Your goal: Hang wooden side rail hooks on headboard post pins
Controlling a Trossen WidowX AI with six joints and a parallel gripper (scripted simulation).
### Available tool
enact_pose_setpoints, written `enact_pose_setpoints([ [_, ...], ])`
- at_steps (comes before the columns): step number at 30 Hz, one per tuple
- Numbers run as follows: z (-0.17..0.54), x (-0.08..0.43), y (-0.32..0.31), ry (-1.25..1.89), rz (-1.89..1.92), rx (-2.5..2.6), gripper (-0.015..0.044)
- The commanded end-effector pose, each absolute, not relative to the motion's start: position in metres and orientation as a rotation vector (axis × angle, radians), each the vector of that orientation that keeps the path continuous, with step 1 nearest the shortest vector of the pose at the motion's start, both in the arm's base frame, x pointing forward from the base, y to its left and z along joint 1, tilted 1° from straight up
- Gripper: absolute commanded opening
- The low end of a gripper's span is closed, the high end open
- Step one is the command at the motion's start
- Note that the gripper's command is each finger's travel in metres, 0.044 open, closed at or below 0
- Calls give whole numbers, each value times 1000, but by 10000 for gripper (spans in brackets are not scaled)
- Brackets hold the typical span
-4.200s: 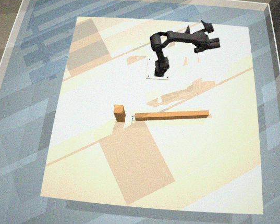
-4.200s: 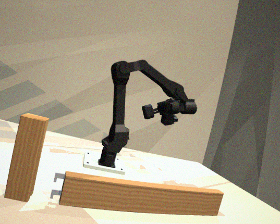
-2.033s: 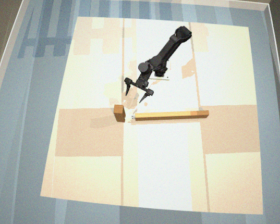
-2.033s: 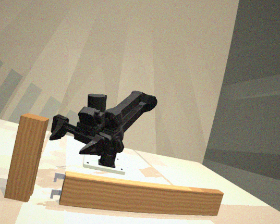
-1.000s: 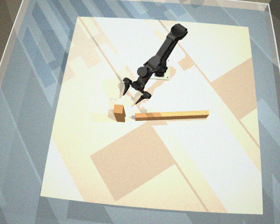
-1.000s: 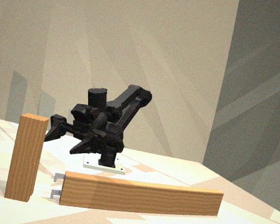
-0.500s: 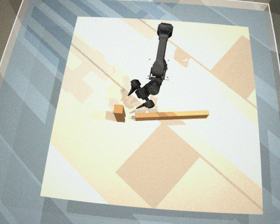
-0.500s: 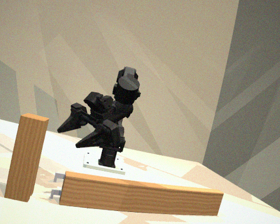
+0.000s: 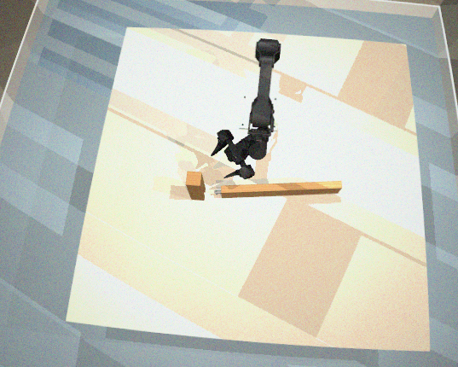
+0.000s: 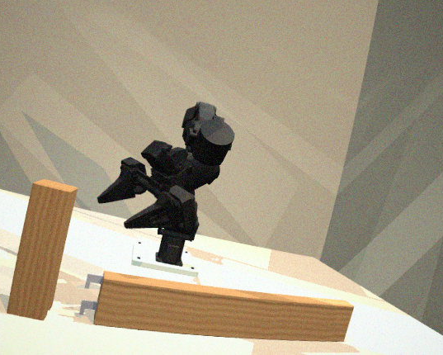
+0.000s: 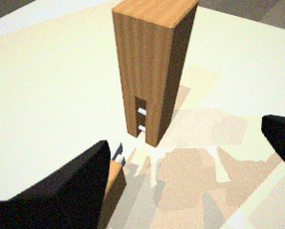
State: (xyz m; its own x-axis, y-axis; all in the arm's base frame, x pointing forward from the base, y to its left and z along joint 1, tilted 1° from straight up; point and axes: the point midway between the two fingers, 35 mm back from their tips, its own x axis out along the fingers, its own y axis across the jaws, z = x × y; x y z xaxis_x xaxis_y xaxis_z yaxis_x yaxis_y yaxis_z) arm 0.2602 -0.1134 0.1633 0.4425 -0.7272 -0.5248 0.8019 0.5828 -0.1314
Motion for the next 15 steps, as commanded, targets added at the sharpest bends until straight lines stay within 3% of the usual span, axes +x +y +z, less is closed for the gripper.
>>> enact_pose_setpoints([
  [1,164,260,-113,575,-957,145,440],
  [7,164,261,-113,587,-950,133,440],
  [15,164,287,-100,1046,-535,-369,440],
])
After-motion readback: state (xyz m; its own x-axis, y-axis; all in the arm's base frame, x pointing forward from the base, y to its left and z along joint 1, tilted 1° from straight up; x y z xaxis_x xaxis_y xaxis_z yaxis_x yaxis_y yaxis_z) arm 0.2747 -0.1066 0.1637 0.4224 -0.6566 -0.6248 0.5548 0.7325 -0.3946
